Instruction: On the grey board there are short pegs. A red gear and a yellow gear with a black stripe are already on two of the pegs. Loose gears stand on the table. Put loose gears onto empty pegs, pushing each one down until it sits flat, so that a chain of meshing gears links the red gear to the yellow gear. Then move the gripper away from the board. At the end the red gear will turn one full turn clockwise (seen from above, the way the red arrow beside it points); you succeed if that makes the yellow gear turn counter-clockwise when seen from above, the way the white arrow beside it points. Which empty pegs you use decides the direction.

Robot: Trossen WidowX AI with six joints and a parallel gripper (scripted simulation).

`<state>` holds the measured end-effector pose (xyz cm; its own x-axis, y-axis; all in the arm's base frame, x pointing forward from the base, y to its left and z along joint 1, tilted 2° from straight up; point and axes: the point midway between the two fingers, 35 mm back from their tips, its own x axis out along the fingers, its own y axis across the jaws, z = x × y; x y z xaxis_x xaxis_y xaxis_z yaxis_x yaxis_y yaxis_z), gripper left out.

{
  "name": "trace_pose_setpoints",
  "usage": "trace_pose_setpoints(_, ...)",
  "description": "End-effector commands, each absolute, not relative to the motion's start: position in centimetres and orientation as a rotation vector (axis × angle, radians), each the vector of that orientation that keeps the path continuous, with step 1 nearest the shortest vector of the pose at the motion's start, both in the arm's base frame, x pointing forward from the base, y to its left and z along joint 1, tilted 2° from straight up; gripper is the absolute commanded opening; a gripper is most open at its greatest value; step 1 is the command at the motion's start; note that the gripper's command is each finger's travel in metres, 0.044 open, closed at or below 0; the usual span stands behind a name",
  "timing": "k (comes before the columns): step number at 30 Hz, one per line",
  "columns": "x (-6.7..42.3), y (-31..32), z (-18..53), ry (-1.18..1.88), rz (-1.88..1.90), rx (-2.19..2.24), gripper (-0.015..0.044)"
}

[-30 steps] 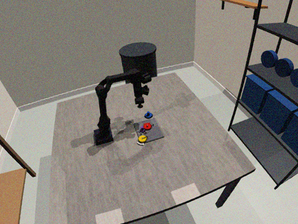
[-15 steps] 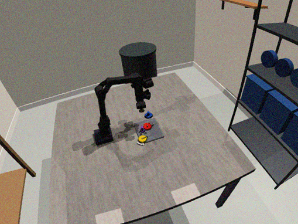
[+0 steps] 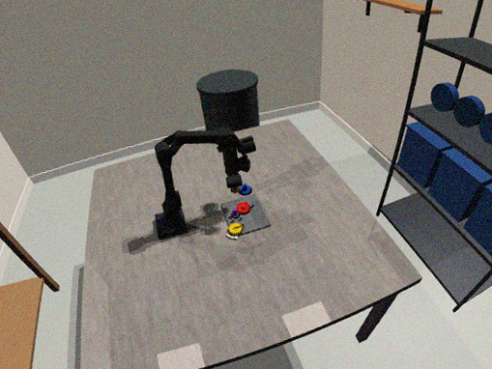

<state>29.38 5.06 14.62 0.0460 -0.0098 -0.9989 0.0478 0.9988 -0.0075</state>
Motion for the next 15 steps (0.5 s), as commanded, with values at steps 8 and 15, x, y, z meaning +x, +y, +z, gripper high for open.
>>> trace_pose_setpoints(8,28.9,2.7,13.7,1.52,-0.039,0.029,0.0)
trace_pose_setpoints(15,28.6,1.2,13.0,1.521,-0.04,0.028,0.0)
